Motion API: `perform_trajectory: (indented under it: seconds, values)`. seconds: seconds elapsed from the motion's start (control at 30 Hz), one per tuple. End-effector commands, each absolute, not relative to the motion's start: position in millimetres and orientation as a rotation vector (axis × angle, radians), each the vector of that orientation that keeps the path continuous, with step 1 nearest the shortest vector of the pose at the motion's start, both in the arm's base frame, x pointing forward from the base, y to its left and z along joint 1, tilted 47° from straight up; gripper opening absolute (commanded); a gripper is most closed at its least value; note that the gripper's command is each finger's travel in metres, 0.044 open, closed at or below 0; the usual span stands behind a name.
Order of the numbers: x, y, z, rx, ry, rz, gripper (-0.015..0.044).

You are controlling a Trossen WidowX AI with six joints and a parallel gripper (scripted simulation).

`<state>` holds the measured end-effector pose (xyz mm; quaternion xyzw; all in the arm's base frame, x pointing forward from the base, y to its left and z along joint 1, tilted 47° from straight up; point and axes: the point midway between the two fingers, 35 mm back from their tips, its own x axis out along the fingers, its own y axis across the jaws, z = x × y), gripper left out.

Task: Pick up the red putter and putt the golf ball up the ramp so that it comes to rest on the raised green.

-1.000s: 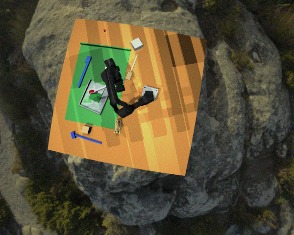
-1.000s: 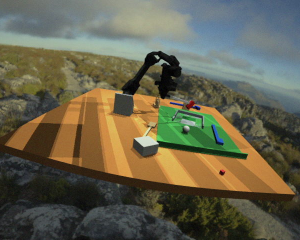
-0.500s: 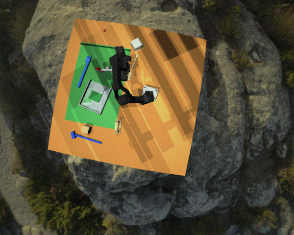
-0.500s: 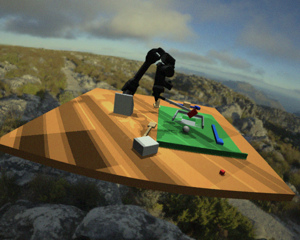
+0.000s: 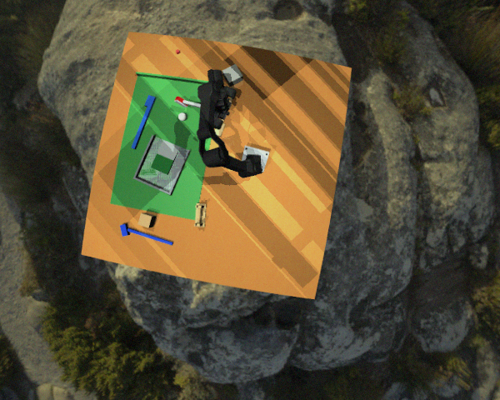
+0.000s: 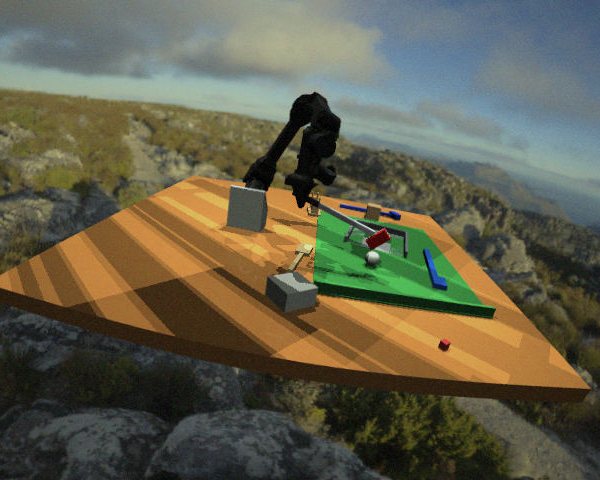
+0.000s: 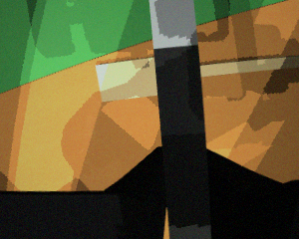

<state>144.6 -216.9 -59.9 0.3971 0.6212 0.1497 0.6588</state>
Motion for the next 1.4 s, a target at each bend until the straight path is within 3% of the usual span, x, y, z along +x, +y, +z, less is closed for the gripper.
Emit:
perform_trajectory:
  seconds: [0.0, 1.37]
  values:
    - [146, -207, -70, 0.913, 1.408, 0.337, 0.0000]
    - [155, -174, -104, 0.901, 1.415, 0.341, 0.0000]
